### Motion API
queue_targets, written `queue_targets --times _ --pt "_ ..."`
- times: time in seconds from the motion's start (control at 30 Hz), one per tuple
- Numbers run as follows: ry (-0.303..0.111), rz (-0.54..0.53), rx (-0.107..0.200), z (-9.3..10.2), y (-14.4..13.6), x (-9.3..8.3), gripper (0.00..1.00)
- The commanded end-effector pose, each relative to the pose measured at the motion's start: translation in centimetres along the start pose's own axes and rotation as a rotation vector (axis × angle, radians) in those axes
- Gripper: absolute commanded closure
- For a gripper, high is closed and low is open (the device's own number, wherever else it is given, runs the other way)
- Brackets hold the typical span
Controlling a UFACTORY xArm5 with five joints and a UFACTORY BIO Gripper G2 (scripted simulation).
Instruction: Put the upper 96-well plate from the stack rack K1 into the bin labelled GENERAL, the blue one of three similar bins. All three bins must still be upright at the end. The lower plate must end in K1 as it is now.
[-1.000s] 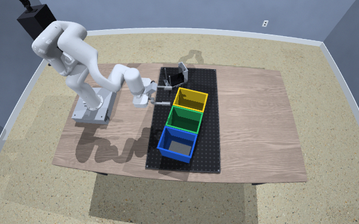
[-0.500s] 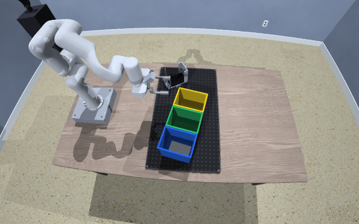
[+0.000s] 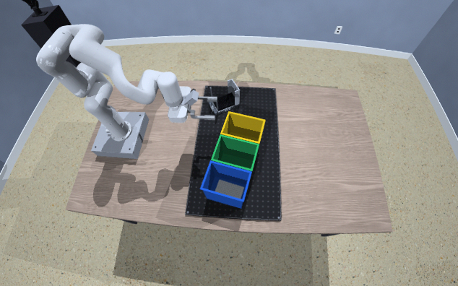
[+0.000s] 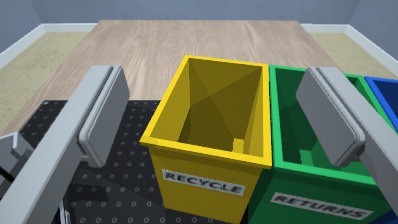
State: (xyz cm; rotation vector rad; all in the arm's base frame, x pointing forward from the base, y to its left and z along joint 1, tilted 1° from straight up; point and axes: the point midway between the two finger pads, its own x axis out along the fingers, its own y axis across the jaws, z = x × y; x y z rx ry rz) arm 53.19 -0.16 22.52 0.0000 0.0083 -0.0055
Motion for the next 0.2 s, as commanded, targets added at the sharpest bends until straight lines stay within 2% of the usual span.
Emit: queue_targets --times 0.0,0.17 --pt "-0.002 0.000 -0.006 0.09 0.00 0.03 0.82" --pt "-0.002 0.000 -0.006 0.09 0.00 0.03 0.82"
